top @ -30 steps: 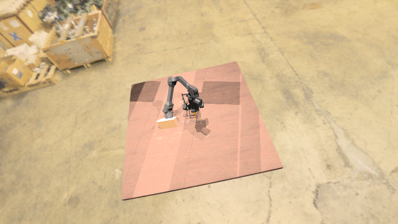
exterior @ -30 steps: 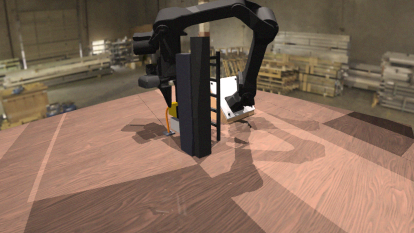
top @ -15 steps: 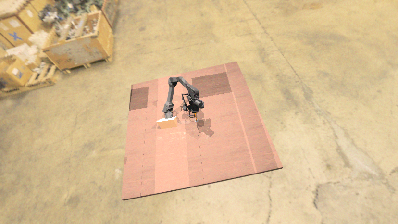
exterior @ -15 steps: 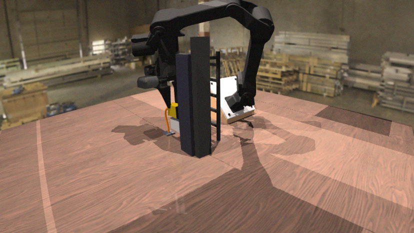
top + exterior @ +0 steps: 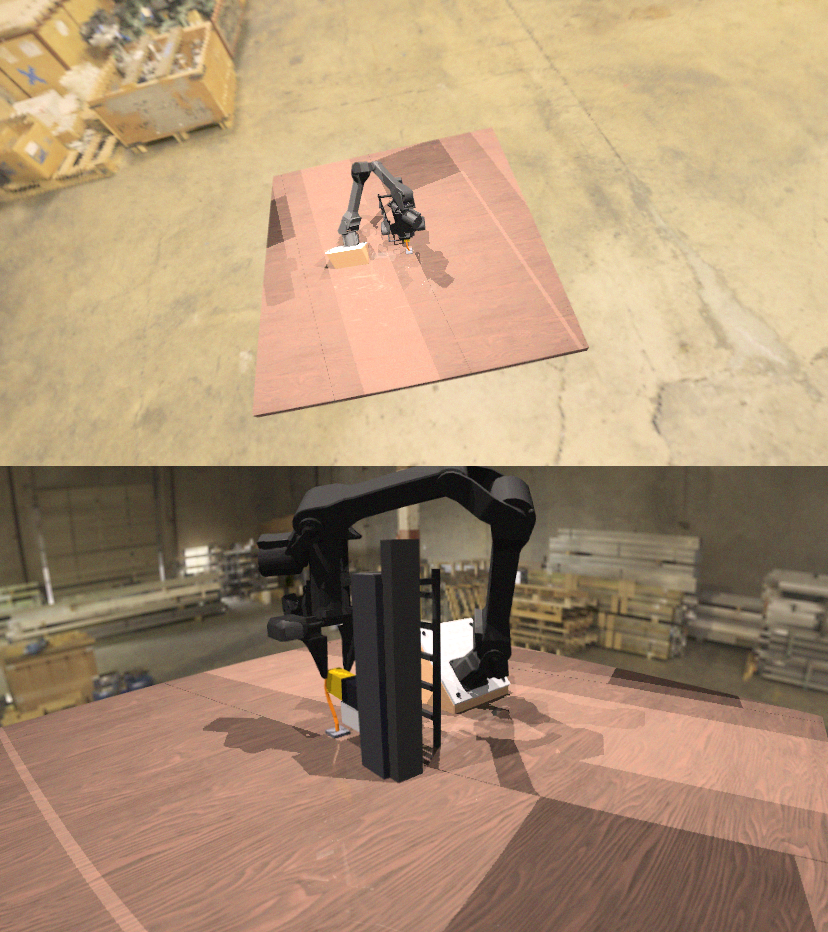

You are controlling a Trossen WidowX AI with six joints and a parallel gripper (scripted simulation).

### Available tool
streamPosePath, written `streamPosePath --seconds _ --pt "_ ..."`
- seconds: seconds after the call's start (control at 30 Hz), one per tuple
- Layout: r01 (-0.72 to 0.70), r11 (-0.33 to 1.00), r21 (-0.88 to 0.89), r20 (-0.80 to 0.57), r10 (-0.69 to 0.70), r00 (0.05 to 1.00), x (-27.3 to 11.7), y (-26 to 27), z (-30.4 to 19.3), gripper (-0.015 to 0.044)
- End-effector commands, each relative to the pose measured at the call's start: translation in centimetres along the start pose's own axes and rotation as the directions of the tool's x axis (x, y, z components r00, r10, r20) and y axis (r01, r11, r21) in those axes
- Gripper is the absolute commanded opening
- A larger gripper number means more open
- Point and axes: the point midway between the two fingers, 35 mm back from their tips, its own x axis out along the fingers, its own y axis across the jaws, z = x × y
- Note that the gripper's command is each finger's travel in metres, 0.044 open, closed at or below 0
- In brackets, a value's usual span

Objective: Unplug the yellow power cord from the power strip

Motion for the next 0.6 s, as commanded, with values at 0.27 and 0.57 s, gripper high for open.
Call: streamPosePath --seconds 0.27,0.57 --pt "-0.007 1.0 -0.001 0.006 0.007 1.0 -1.1 0.2 3.9 0.044" --pt "-0.007 1.0 -0.001 0.005 0.007 1.0 -1.4 0.1 5.8 0.044"
